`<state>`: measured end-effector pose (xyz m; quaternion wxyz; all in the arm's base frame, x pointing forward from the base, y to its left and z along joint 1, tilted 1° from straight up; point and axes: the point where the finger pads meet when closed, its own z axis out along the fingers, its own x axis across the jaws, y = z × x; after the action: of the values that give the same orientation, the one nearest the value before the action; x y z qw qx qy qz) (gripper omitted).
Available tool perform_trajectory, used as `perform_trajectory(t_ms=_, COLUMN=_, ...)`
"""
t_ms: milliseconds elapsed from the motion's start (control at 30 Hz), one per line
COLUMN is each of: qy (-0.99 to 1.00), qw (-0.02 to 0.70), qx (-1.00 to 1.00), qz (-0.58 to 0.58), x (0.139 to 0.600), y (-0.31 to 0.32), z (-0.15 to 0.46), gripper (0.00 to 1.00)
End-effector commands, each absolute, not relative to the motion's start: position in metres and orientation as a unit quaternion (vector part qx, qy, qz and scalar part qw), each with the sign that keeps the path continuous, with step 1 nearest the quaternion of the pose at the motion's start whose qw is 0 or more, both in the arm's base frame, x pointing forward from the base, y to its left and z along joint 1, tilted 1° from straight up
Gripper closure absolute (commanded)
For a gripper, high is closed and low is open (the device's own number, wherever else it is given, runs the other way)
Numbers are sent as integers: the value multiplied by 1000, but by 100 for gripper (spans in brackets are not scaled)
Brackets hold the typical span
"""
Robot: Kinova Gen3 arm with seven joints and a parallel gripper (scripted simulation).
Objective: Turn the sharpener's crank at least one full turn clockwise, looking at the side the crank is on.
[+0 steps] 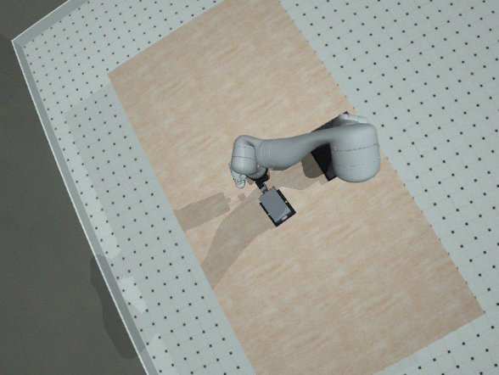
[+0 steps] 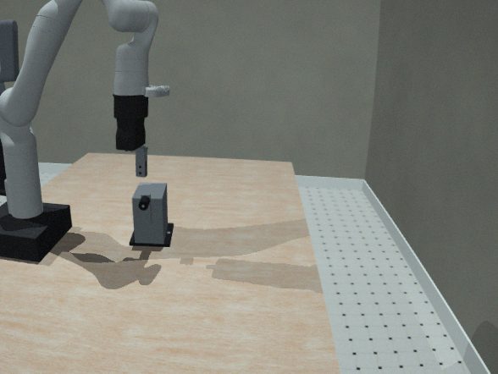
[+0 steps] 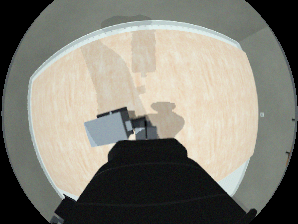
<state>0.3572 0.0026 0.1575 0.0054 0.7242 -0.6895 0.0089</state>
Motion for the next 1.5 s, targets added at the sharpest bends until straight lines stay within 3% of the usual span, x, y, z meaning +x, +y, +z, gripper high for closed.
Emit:
perform_trajectory(t_ms=0, qy=-688, qw=-2, qx=726, qz=6, x=358, y=0, z=160, gripper=100)
perform_trajectory(t_ms=500, qy=-448, qw=-1, qx=894, qz=6, x=358, y=0, z=160, gripper=100)
perform_trajectory(t_ms=1467, qy=-59, qw=2, qx=998, qz=6, x=359, y=0, z=159, gripper=100)
